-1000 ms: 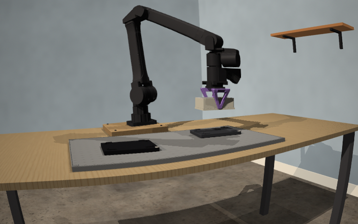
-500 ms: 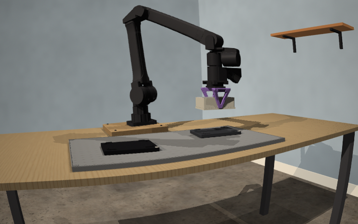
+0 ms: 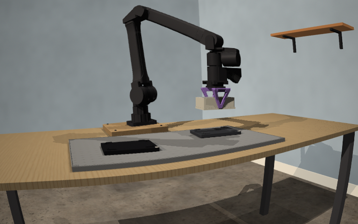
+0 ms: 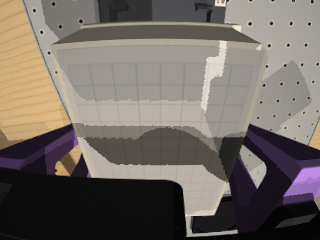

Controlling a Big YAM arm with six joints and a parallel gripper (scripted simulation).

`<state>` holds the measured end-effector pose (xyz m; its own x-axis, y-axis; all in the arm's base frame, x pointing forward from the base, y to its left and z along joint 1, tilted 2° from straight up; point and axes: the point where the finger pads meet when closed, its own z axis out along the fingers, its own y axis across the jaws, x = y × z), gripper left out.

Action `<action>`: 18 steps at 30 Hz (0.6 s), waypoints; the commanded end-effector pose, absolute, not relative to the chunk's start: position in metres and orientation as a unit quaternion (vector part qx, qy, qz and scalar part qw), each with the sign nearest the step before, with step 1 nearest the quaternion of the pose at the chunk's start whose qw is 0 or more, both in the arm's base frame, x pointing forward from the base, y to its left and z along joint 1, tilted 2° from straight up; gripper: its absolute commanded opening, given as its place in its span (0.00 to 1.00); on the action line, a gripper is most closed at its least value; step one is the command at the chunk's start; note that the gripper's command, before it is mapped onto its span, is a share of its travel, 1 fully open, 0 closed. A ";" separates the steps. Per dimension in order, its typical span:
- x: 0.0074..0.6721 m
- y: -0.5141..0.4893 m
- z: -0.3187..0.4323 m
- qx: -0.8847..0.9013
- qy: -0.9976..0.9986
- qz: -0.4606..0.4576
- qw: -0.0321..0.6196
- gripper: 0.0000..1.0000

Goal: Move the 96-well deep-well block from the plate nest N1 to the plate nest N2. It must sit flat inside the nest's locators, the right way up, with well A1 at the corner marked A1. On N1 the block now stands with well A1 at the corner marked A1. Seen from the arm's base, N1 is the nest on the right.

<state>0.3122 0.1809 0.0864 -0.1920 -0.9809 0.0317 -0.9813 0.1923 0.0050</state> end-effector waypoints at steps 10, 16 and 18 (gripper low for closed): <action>0.343 0.193 0.109 0.627 -0.778 0.015 -0.027 0.00; 0.329 0.185 0.089 0.628 -0.778 0.011 -0.006 0.00; 0.322 0.181 0.079 0.628 -0.778 0.010 0.003 0.00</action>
